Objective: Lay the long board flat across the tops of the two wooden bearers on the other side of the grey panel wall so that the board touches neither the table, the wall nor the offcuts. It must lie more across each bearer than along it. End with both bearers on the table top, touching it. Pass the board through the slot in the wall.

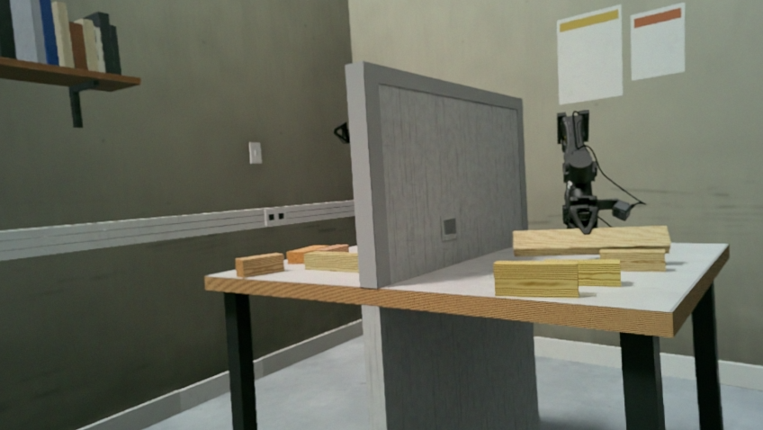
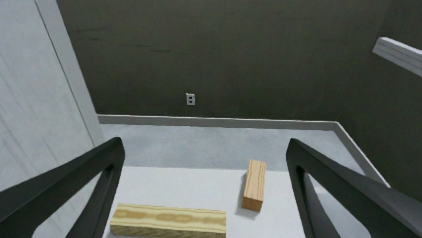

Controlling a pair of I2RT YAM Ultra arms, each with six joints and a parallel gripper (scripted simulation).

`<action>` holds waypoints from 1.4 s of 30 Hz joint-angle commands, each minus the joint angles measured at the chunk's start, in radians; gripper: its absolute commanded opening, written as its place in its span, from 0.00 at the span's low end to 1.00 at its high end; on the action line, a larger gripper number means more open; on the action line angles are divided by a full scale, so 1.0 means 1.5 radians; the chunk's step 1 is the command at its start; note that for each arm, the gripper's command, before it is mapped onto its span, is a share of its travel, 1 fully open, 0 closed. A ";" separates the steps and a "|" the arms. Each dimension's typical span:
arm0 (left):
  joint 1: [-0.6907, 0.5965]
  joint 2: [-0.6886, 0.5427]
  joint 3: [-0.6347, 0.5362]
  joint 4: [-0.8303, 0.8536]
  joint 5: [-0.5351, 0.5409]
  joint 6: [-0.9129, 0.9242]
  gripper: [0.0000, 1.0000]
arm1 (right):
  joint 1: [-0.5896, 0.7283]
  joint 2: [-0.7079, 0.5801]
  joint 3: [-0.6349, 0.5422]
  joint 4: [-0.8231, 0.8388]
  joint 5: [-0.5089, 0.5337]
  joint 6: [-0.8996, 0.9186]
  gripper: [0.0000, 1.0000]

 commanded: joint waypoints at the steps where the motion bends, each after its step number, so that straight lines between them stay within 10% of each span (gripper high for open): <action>1: 0.006 -0.041 -0.016 0.097 -0.006 0.010 0.00 | -0.007 -0.017 0.020 -0.011 0.003 -0.001 1.00; 42: 0.004 -0.024 -0.025 0.094 0.002 0.009 0.00 | -0.007 -0.017 0.020 -0.011 0.003 -0.001 1.00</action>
